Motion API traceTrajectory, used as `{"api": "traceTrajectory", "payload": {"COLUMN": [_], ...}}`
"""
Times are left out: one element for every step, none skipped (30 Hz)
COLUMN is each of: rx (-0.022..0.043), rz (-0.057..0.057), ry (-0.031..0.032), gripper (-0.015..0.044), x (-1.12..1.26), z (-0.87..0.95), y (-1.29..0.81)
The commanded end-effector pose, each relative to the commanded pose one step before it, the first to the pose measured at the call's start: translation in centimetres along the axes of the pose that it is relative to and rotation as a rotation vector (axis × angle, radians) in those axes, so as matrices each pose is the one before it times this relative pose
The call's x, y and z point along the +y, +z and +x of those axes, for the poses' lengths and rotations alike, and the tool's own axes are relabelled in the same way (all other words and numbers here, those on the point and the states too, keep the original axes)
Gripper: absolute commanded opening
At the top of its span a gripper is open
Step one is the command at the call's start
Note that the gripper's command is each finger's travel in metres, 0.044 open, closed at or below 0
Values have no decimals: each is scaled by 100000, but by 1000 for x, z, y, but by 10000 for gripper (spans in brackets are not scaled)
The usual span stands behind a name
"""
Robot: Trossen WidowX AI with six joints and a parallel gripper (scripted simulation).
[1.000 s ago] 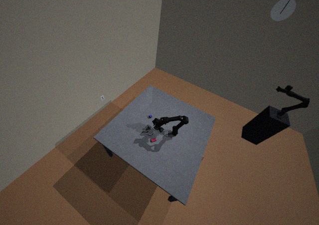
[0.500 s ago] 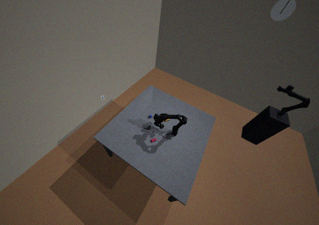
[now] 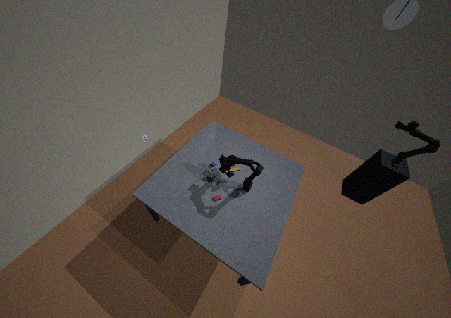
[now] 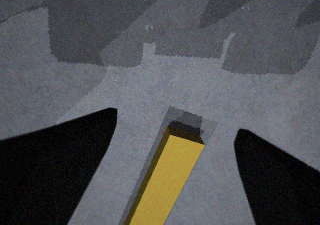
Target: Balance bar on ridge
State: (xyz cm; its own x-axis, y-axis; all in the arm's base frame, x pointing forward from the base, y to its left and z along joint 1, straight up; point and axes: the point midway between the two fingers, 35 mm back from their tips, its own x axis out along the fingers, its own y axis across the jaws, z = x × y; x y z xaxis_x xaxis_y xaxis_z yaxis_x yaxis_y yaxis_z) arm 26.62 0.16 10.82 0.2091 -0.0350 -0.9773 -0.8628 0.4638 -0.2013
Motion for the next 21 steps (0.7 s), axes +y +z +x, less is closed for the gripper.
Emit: {"api": "traceTrajectory", "payload": {"rx": [1172,428,416,404,392,380,444,435,420,405,390,375,359,344,328,313,297,282,266,250,194], "rz": [3296,1147,1151,1154,1157,1160,899,914,917,920,922,925,927,929,932,934,935,938,939,941,773], "ry": [2146,624,628,632,635,639,692,707,713,719,724,730,735,740,745,750,754,759,763,767,632], "gripper": [315,315,315,315,315,315,315,315,315,315,315,315,315,315,315,315,315,315,315,315,315], "x": [-582,-146,-145,-144,-143,-142,-138,-138,-136,-134,-131,-129,-127,-125,-123,-120,-118,-116,-114,-112,-90], "z": [-144,-25,-26,-27,-28,-29,-33,-34,-35,-36,-37,-38,-39,-40,-41,-42,-43,-44,-45,-46,-38], "y": [-1027,-332,-332,-332,-332,-331,-340,-345,-345,-345,-345,-346,-346,-346,-346,-346,-346,-347,-347,-347,-284]}}
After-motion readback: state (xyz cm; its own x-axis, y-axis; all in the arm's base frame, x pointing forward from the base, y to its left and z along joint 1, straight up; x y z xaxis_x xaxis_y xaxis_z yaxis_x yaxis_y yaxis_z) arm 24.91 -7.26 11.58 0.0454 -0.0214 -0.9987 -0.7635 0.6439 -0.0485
